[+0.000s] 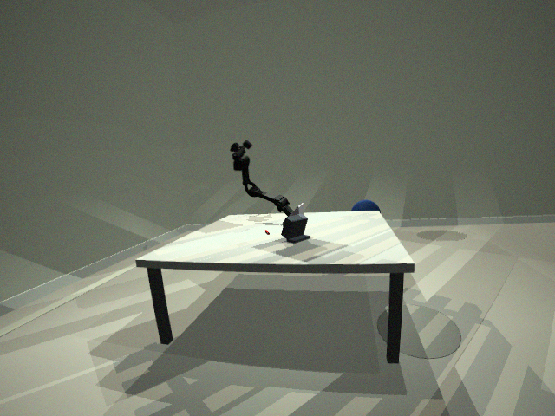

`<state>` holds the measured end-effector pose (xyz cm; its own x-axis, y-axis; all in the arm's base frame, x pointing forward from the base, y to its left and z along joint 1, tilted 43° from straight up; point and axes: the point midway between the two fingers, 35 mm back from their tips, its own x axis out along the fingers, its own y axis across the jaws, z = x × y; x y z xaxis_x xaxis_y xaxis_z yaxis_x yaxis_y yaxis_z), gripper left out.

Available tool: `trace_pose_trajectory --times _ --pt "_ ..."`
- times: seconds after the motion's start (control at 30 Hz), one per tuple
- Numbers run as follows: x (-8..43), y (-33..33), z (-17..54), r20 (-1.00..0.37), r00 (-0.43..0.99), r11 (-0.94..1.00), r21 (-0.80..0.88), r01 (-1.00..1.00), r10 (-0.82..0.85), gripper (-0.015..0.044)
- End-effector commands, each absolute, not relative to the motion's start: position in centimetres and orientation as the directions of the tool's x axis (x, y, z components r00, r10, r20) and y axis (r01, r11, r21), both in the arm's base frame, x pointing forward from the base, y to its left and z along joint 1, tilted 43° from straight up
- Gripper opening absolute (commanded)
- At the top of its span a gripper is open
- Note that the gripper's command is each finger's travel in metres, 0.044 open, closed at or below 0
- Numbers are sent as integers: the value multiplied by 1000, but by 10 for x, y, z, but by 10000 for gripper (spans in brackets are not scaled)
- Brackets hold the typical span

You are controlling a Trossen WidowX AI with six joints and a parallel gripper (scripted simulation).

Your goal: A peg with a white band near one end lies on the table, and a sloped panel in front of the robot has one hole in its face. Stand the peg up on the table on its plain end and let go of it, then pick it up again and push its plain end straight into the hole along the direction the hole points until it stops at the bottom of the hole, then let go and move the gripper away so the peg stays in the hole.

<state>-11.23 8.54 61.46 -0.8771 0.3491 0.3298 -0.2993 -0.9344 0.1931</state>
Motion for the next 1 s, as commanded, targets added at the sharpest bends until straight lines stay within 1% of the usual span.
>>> trace_pose_trajectory --times 0.0,0.03,0.47,0.97 --pt "-112 86 615 332 -876 -934 194 -300 350 426" --pt "-110 88 616 339 -872 -933 197 -300 352 440" --pt "-61 140 636 498 -744 -895 281 -347 445 440" --pt "19 202 641 636 -499 -802 383 -459 589 440"
